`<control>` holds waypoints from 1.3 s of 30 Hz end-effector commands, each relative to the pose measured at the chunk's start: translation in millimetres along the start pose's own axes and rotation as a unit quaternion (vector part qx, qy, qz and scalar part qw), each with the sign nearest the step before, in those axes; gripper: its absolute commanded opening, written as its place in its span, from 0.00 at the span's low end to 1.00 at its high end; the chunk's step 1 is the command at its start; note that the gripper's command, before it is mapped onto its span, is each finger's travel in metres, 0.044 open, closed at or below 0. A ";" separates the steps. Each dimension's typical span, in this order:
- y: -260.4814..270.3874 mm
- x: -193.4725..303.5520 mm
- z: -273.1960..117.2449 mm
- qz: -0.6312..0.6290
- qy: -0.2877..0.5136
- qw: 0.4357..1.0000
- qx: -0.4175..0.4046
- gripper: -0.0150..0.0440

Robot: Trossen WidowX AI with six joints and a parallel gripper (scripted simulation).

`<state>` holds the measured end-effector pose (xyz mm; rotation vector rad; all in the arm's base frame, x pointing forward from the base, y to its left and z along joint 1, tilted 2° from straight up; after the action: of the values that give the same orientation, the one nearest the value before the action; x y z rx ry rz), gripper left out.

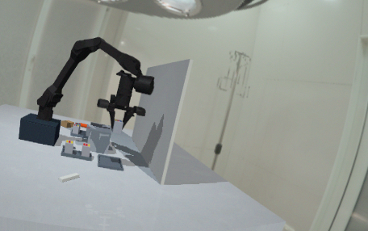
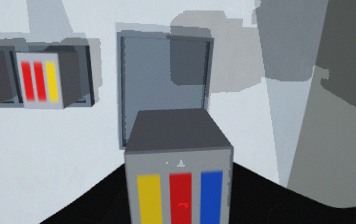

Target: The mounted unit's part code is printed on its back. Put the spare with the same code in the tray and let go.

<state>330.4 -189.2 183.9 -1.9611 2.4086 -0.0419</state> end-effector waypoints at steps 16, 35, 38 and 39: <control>-2.9 0.6 20.8 -0.002 -0.001 1.000 0.002 0.25; -4.0 0.9 41.0 -0.002 -0.001 1.000 0.002 0.25; -4.1 0.9 44.1 -0.002 -0.001 1.000 0.002 0.25; -4.1 0.9 45.2 -0.002 -0.001 1.000 0.002 0.25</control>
<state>335.6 -191.0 142.6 -1.9642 2.4058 -0.0423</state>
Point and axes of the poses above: the point midway between the two fingers, 35 mm back from their tips, its own z axis out along the fingers, its own y axis across the jaws, x = y × z, the point moved 8 cm from there along -z, back along the fingers, and after that the axes turned 15 degrees about z, right-handed, at the moved point
